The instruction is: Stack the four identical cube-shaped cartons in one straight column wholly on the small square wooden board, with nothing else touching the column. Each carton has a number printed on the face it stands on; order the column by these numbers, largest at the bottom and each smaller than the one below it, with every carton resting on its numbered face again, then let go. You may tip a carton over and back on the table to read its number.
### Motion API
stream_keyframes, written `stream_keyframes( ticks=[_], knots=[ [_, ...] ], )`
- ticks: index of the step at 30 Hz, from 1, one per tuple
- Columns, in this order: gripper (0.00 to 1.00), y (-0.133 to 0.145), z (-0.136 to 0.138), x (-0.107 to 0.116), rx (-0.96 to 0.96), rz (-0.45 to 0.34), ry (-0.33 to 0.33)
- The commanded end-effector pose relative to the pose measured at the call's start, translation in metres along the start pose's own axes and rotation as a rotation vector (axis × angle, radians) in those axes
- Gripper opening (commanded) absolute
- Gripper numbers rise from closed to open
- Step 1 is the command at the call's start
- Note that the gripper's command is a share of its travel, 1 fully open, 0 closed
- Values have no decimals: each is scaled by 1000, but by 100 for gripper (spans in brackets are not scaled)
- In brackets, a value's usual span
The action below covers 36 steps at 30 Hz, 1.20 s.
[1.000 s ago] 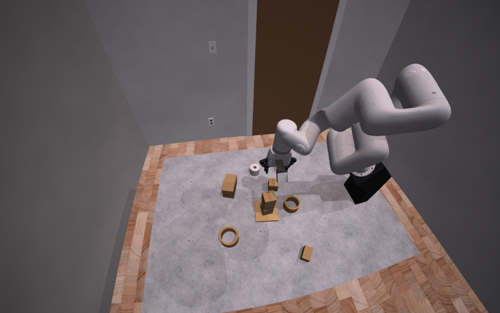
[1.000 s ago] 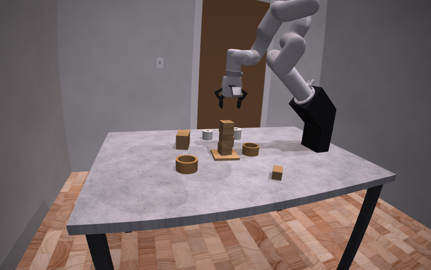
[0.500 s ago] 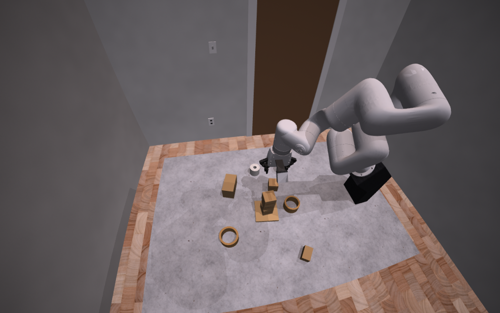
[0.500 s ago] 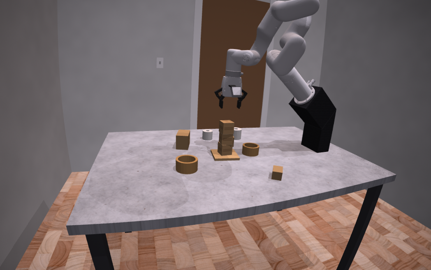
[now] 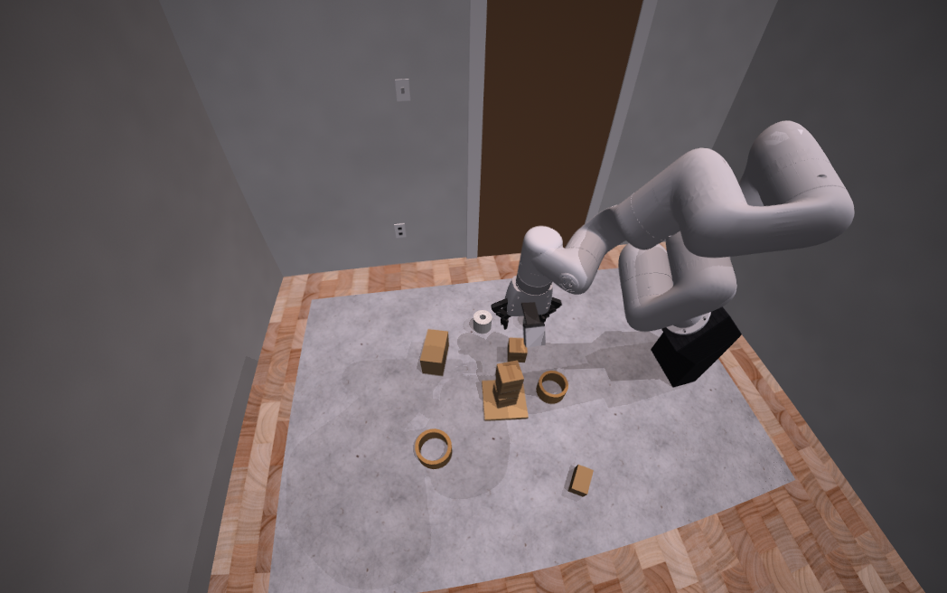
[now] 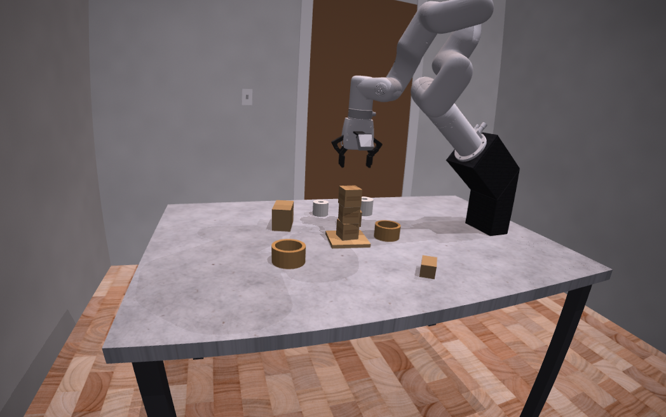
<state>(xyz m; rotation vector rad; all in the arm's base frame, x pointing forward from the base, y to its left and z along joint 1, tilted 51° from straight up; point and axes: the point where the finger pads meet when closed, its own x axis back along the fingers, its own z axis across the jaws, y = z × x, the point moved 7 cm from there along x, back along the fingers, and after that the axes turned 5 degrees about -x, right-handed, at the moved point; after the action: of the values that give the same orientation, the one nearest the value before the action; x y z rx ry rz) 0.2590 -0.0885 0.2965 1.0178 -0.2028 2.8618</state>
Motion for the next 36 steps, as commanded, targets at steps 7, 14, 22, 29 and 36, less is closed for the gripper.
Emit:
stream_keyframes(
  ticks=[7, 14, 22, 29, 36],
  knots=[
    [100, 17, -5, -68, -140, 88, -12],
    [100, 16, -5, -68, -140, 88, -12],
    [100, 15, -5, -68, -140, 88, -12],
    [100, 15, -5, -68, -140, 88, -12],
    [100, 15, -5, -68, -140, 88, -12]
  ],
)
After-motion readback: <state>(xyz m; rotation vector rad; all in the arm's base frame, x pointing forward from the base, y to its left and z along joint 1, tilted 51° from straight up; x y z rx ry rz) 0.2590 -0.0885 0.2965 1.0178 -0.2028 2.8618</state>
